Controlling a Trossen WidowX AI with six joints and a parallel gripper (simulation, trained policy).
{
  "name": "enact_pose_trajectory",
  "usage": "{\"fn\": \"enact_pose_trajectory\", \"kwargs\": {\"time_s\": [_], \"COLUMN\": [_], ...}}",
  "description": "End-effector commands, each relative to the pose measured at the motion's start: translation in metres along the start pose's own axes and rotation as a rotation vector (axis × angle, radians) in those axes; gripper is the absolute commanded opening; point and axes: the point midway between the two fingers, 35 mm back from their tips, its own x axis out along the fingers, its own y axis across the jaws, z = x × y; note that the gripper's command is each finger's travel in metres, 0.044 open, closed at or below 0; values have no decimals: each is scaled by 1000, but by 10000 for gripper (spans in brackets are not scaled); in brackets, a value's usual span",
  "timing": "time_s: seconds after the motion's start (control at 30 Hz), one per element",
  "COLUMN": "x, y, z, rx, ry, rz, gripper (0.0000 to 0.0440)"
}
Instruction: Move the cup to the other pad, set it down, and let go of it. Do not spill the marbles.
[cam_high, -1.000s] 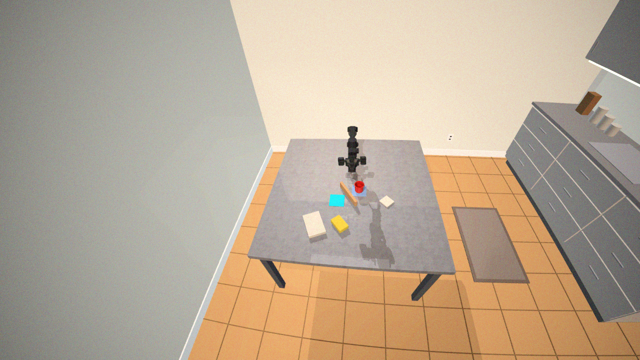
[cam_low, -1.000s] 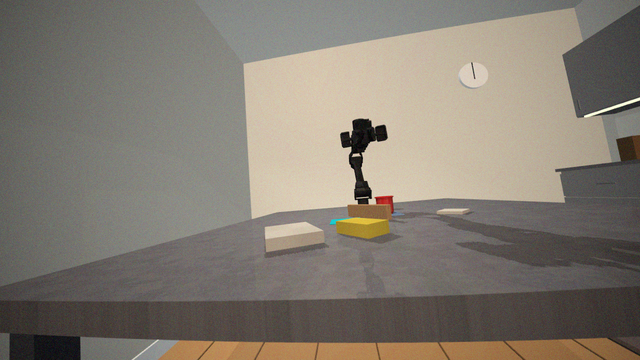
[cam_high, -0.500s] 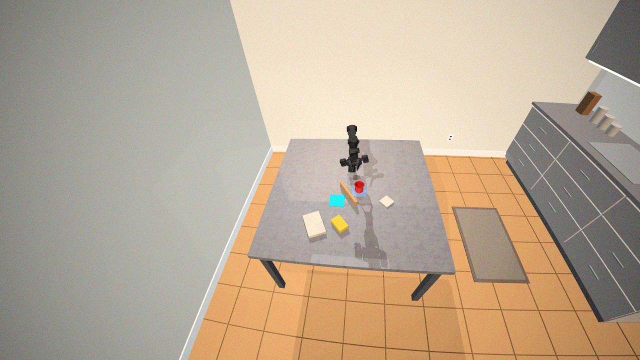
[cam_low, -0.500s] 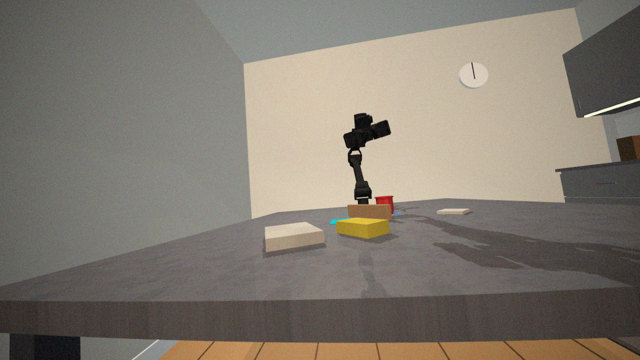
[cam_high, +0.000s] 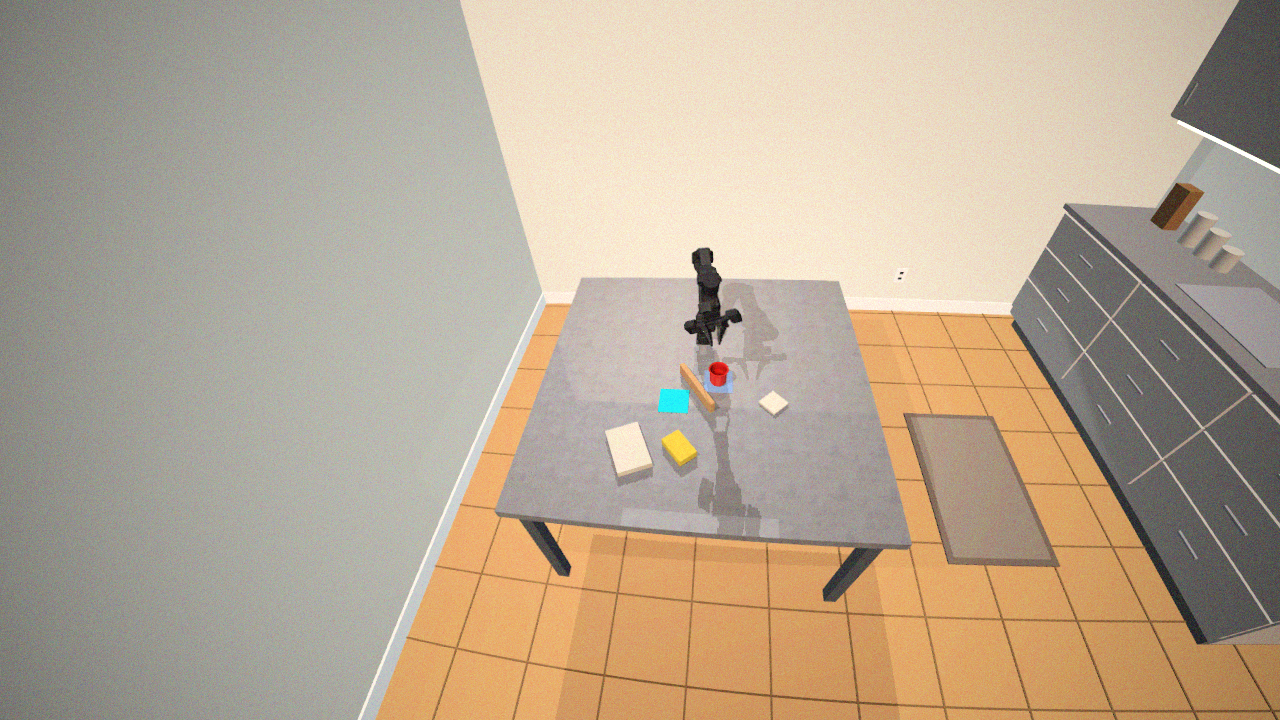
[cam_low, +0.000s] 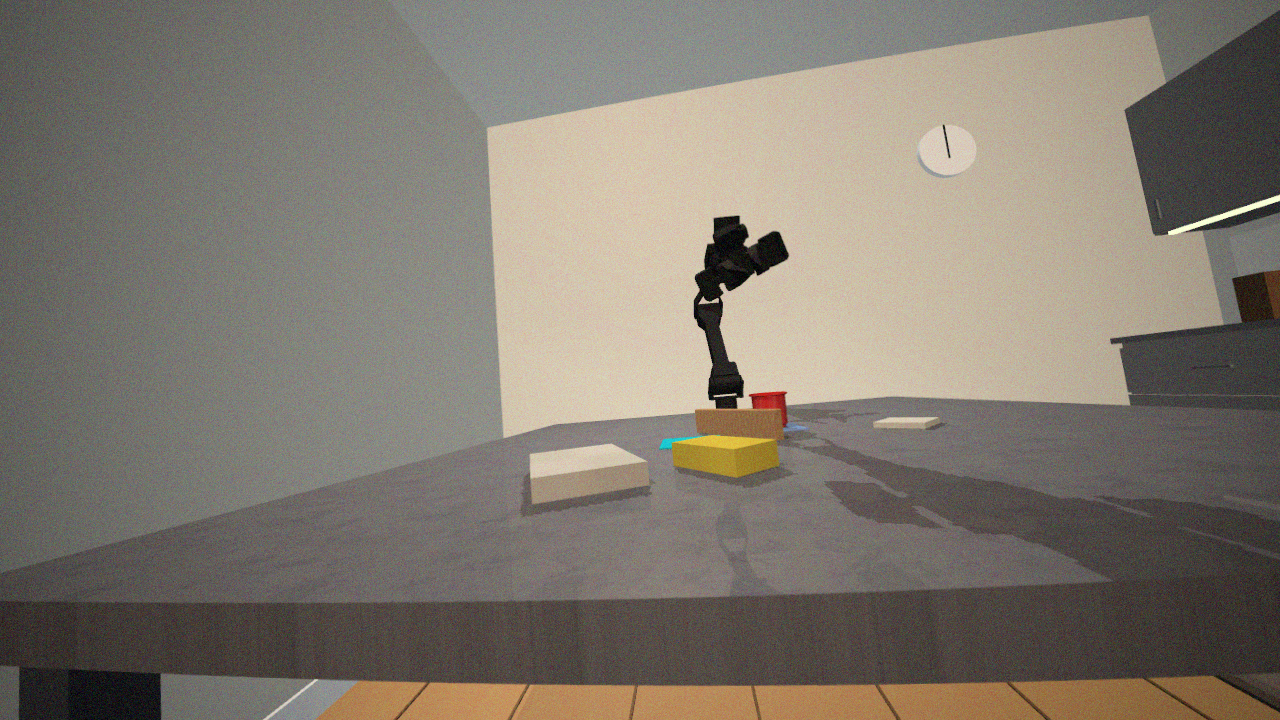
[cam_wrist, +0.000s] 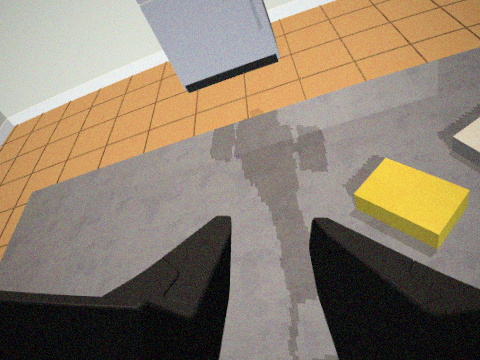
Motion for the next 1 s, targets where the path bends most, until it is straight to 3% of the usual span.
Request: {"fn": "enact_pose_trajectory", "kwargs": {"time_s": [0.0,0.97], "x": [3,4], "y": [3,18], "z": [-5,-48], "rx": [51,400], "ry": [60,456], "rz": [-7,-209], "gripper": [115,119]}}
